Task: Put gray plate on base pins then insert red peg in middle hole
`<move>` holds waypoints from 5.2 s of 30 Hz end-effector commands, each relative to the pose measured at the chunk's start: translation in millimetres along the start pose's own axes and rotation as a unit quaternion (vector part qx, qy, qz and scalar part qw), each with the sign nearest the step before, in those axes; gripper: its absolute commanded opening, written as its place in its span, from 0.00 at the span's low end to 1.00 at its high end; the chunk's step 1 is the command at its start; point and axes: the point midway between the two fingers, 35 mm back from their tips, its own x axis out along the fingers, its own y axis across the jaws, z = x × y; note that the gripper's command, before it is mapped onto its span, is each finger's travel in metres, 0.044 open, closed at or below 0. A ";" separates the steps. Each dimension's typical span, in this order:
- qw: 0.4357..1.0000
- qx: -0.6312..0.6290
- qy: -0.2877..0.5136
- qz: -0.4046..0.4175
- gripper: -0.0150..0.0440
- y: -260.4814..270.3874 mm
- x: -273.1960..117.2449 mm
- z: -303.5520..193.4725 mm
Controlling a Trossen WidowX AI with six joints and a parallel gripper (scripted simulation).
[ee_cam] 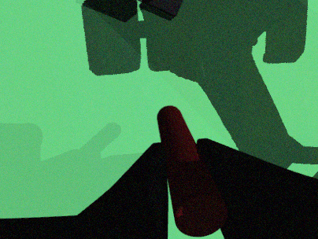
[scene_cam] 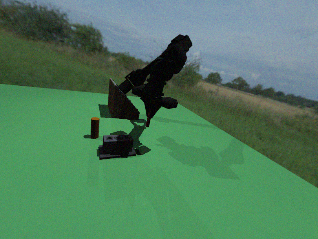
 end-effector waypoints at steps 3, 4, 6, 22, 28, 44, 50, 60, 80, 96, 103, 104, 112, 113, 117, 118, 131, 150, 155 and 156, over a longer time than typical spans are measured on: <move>1.000 0.000 -0.002 -0.001 0.25 1.3 -1.2 18.1; 1.000 0.000 -0.002 -0.001 0.25 1.4 -1.3 21.2; 1.000 0.001 -0.002 -0.001 0.25 1.6 -1.4 27.5; 1.000 0.004 0.000 0.000 0.25 -1.3 -0.8 78.1; 1.000 0.005 0.001 0.000 0.25 -4.9 0.3 97.3; 1.000 0.006 0.004 0.002 0.25 -13.0 3.3 130.1; 1.000 0.006 0.004 0.002 0.25 -13.0 3.3 130.1; 1.000 0.006 0.004 0.002 0.25 -14.3 3.3 129.9; 1.000 0.008 0.005 0.003 0.25 -13.7 6.0 129.7; 1.000 0.003 0.003 0.001 0.25 -12.5 19.3 131.4; 1.000 0.002 0.002 0.001 0.25 -12.3 18.7 131.5; 1.000 0.002 0.002 0.001 0.25 -12.3 18.7 131.5; 1.000 0.002 0.002 0.001 0.25 -11.5 20.8 130.5; 1.000 0.002 0.002 0.001 0.25 -11.4 21.1 130.4; 1.000 0.000 0.002 0.000 0.25 -11.9 21.0 130.8; 1.000 0.000 0.002 0.000 0.25 -11.9 21.0 130.8; 1.000 0.000 0.002 0.000 0.51 -11.9 21.0 130.8; 1.000 0.006 0.004 0.002 0.51 -13.0 12.8 129.9; 1.000 0.006 0.004 0.002 0.51 -13.2 9.4 129.3; 1.000 0.006 0.004 0.002 0.51 -13.2 8.7 129.1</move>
